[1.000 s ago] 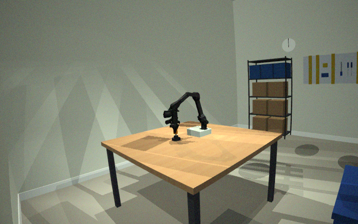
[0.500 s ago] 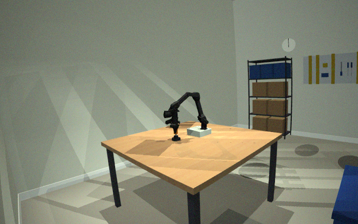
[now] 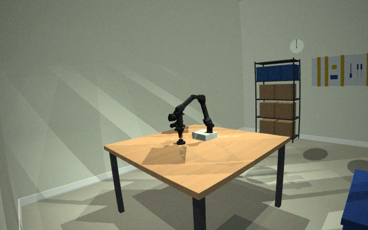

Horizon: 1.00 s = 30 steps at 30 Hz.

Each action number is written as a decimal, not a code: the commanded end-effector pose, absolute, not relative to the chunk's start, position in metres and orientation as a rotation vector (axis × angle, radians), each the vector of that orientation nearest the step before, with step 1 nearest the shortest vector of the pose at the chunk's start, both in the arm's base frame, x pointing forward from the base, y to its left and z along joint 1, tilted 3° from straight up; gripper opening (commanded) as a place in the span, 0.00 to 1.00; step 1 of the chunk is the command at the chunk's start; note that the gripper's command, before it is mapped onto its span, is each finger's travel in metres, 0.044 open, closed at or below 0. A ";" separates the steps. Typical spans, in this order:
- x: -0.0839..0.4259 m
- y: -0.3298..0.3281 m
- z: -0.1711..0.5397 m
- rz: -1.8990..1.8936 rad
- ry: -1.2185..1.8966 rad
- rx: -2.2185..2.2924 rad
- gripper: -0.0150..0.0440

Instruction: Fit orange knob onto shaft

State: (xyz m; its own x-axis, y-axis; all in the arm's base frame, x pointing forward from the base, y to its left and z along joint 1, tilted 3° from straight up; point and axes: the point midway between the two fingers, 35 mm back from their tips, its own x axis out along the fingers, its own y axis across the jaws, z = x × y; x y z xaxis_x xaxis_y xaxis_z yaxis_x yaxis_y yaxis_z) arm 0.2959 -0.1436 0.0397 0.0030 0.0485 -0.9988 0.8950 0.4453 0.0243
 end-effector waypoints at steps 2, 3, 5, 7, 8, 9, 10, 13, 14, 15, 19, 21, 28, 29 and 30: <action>0.295 -0.146 0.043 -0.838 1.410 0.900 0.25; 0.295 -0.146 0.043 -0.838 1.410 0.900 0.25; 0.295 -0.147 0.044 -0.838 1.410 0.900 0.25; 0.295 -0.147 0.045 -0.857 1.402 0.919 0.25; 0.295 -0.147 0.045 -0.874 1.395 0.936 0.25; 0.295 -0.146 0.045 -0.897 1.386 0.958 0.25; 0.295 -0.146 0.045 -0.927 1.373 0.987 0.25; 0.296 -0.146 0.044 -0.993 1.342 1.053 0.25; 0.297 -0.145 0.043 -0.999 1.339 1.058 0.25; 0.297 -0.145 0.043 -0.998 1.339 1.058 0.25; 0.297 -0.144 0.041 -0.998 1.339 1.058 0.25; 0.296 -0.145 0.041 -0.999 1.339 1.058 0.25; 0.296 -0.146 0.040 -0.999 1.339 1.058 0.25; 0.295 -0.146 0.039 -0.999 1.339 1.058 0.25; 0.295 -0.146 0.039 -0.999 1.339 1.058 0.25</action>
State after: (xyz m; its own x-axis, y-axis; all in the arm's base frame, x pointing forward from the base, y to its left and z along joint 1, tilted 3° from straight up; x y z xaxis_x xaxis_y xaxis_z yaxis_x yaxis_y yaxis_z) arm 0.2956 -0.1436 0.0398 0.0027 0.0486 -0.9988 0.9674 0.2530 0.0149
